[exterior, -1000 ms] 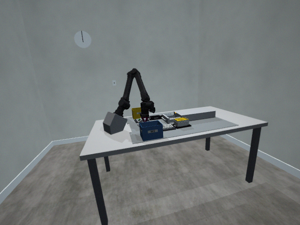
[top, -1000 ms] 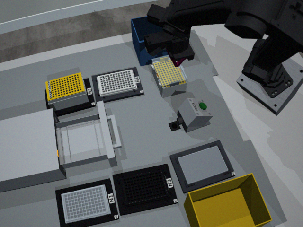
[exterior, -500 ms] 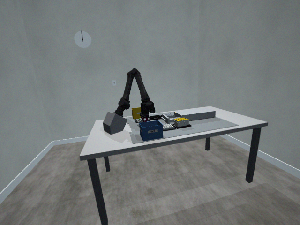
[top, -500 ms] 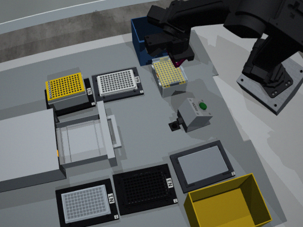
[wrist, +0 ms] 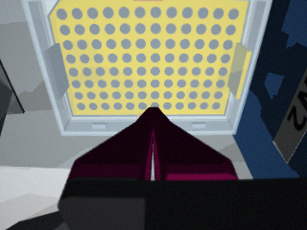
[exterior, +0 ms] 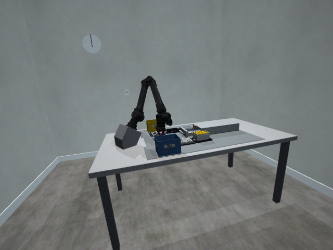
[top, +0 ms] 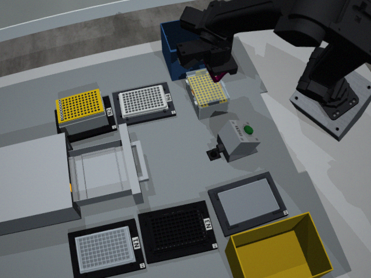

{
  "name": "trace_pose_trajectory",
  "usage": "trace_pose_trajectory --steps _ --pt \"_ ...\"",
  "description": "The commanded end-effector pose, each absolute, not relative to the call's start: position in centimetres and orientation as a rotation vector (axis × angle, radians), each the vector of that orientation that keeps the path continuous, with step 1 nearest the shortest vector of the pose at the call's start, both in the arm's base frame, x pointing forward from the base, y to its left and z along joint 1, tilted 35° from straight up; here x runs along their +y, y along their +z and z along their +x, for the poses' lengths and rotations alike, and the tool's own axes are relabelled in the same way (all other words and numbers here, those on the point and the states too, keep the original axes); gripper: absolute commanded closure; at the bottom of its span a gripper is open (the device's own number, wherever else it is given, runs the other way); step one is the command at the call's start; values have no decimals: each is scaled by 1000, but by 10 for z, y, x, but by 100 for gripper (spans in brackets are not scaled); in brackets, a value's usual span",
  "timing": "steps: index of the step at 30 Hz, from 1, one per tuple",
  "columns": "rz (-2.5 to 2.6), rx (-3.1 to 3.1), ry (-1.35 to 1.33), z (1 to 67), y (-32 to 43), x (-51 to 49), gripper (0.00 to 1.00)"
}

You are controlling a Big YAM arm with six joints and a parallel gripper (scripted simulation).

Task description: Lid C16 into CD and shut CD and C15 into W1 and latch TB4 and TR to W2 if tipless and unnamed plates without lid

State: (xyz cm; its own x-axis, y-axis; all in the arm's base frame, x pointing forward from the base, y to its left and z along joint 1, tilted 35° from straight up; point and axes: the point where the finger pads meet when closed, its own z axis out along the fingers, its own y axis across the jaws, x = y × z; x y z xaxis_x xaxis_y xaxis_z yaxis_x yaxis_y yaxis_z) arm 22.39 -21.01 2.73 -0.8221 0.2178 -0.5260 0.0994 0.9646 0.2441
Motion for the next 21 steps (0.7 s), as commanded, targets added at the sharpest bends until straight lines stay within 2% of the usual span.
trace_pose_trajectory --steps 1,21 --pt "215 2544 299 228 17 -204 100" --pt "214 2545 298 230 14 -204 100"
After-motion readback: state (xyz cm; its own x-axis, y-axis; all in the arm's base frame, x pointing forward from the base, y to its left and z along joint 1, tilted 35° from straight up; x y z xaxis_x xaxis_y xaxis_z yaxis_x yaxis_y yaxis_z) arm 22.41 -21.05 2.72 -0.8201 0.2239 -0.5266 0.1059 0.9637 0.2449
